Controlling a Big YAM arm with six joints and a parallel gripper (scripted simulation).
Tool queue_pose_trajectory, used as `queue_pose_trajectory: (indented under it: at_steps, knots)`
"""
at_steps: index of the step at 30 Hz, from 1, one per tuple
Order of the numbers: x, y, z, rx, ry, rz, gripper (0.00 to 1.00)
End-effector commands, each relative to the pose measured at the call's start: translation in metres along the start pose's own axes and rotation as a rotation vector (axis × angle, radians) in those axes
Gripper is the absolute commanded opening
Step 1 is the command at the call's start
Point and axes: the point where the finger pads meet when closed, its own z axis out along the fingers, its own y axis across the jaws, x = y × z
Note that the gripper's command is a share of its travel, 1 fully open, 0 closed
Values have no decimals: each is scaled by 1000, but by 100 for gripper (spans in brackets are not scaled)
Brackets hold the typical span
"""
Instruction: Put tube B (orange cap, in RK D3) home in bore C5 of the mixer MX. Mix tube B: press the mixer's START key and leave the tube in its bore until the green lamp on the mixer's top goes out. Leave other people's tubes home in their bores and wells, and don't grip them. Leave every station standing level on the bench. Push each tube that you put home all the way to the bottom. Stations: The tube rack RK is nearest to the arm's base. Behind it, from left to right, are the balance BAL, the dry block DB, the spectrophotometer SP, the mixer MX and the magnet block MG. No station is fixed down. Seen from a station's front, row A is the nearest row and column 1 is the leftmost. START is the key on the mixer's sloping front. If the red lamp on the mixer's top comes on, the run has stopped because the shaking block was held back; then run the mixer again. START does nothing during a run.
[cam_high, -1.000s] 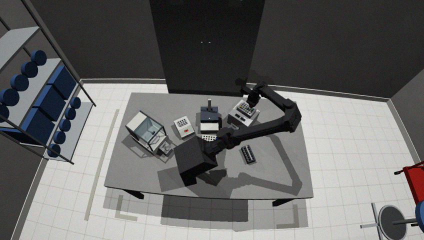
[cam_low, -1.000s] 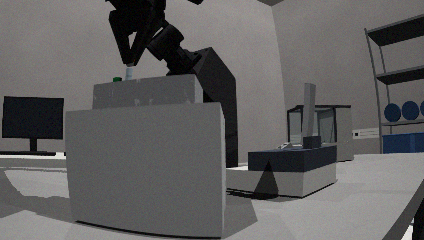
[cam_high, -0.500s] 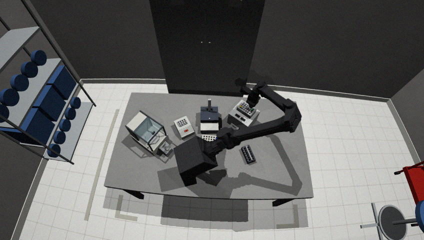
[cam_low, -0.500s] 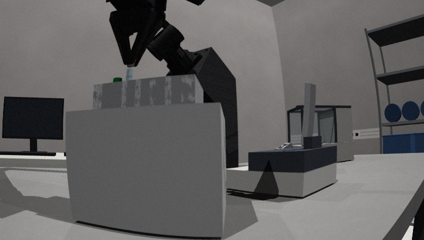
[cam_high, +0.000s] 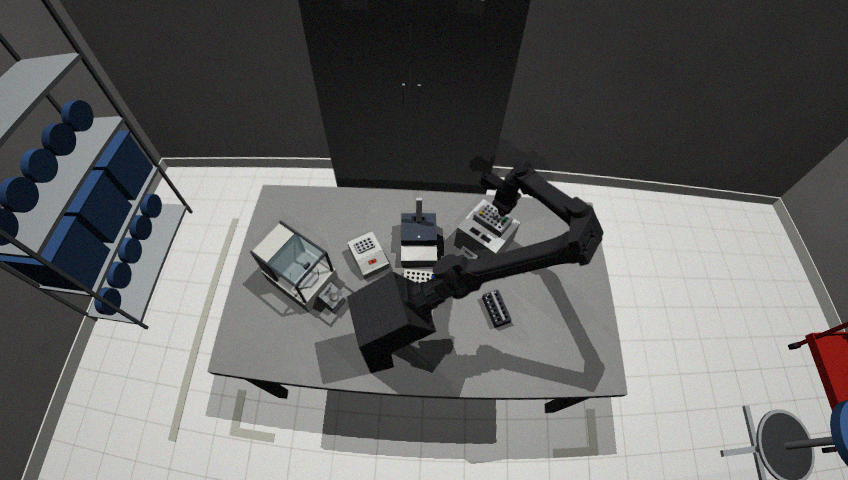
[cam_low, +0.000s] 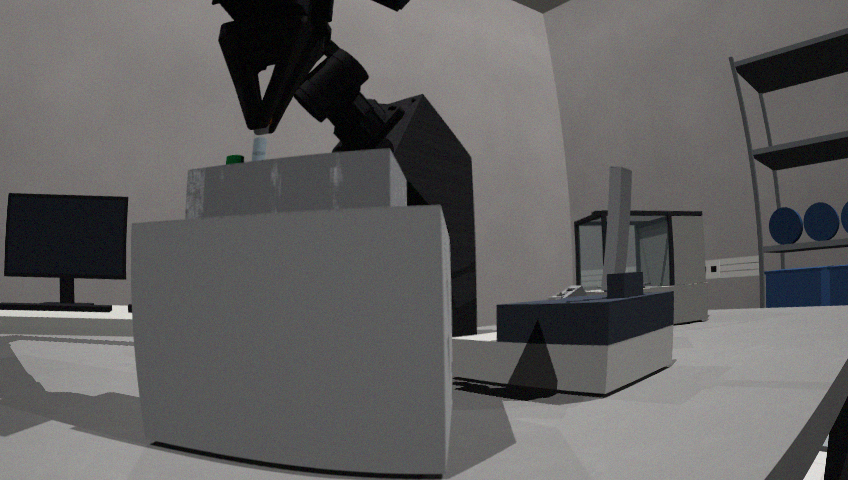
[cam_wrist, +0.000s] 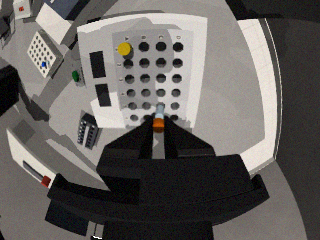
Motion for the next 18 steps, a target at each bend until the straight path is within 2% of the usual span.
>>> queue_pose_trajectory:
  at_steps: [1,18]
  knots:
    - [3,-2,6,-7,7,-8,9]
    - [3,-9,4,1,8,0,9]
